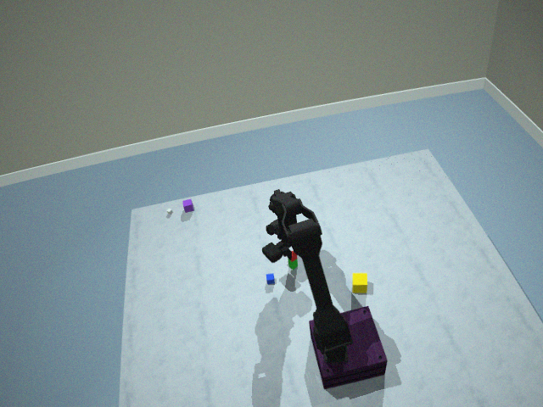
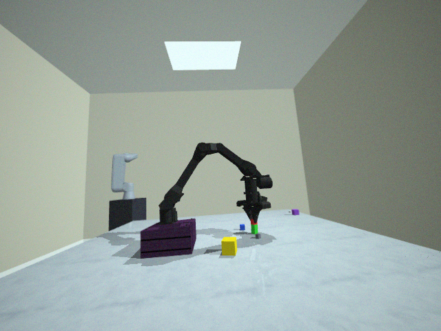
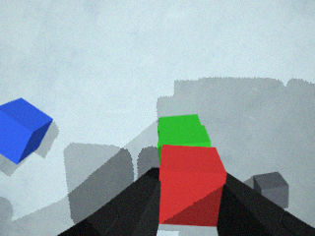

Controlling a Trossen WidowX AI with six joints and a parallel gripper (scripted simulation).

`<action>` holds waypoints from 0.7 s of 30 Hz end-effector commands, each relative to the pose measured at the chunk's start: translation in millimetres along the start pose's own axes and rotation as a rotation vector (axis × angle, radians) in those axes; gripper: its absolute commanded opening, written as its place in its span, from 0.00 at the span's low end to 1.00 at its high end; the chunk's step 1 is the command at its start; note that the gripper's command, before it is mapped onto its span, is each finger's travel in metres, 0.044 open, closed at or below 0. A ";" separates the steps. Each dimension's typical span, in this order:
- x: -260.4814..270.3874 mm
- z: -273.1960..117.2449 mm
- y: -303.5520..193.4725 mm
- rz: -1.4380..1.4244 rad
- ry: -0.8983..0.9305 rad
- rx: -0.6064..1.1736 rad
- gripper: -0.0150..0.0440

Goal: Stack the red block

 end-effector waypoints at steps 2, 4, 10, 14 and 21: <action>0.2 -0.6 -0.2 0.000 0.001 0.002 0.30; 0.2 -0.6 -0.2 0.000 0.001 0.002 0.39; 0.2 -0.6 -0.2 0.000 0.001 0.002 0.65; 0.2 -0.6 -0.2 0.000 0.001 0.002 0.83; 0.2 -0.6 -0.2 0.000 0.001 0.002 1.00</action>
Point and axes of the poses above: the point midway between the two fingers, 35 mm back from their tips, its own z axis out along the fingers, its own x axis across the jaws, y = z × x, the point moved 2 cm from there along -z, back along the fingers, and after that the axes turned 13 degrees about -z, right-handed, at the moved point
